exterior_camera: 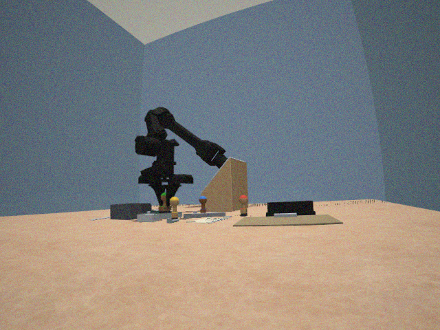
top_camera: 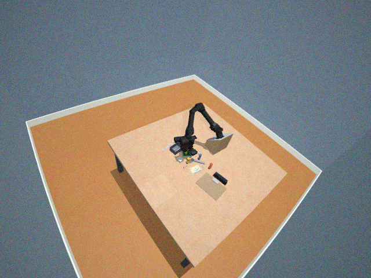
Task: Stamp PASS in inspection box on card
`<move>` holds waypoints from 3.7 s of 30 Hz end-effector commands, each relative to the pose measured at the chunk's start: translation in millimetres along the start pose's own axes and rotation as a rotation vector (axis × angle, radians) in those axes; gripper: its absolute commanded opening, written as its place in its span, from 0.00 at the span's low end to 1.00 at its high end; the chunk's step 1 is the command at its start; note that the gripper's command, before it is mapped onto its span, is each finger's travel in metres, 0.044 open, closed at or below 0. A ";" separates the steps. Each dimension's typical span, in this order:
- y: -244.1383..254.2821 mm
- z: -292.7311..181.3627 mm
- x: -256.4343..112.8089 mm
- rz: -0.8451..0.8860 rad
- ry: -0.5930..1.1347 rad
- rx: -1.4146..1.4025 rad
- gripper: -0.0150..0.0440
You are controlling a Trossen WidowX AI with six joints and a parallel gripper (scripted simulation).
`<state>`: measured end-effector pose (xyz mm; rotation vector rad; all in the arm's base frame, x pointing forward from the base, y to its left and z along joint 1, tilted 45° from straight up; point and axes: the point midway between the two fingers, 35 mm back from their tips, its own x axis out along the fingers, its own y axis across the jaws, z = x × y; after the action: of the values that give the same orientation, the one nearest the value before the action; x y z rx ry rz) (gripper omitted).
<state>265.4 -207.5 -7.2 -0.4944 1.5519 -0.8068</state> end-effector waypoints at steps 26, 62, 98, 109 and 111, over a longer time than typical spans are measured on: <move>0.0 -0.2 2.0 -0.001 0.000 -0.003 0.25; -0.1 -0.1 -3.1 -0.001 0.000 -0.003 0.25; -1.2 0.7 -47.3 0.002 0.000 -0.003 0.25; 11.2 5.4 -57.4 0.007 -0.004 -0.043 0.25; 22.0 9.3 -58.3 0.010 -0.006 -0.076 0.25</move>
<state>278.7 -161.9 23.7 -0.5199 1.5715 -0.7712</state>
